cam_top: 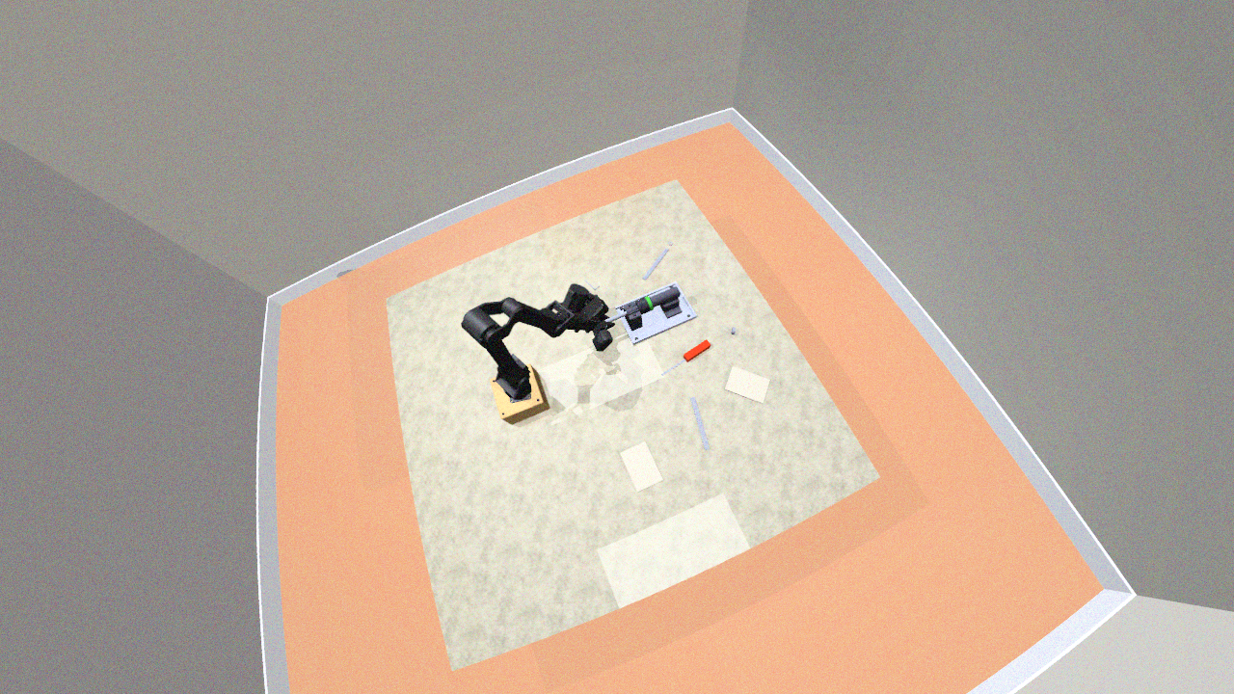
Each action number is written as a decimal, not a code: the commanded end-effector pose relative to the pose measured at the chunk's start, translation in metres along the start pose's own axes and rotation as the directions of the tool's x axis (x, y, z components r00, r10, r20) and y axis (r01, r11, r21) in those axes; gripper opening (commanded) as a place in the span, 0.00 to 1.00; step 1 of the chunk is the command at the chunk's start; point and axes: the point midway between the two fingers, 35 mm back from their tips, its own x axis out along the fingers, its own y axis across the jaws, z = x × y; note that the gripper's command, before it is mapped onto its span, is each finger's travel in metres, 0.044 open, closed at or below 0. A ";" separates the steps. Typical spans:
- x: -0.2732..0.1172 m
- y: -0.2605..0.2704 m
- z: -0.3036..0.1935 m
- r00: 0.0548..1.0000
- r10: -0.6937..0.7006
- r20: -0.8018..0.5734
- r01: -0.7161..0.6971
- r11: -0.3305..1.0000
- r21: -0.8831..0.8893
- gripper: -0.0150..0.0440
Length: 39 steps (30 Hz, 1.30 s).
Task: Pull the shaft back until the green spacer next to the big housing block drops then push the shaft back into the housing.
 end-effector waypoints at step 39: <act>-0.003 -0.001 -0.004 1.000 -0.003 -0.002 0.003 1.000 0.004 0.25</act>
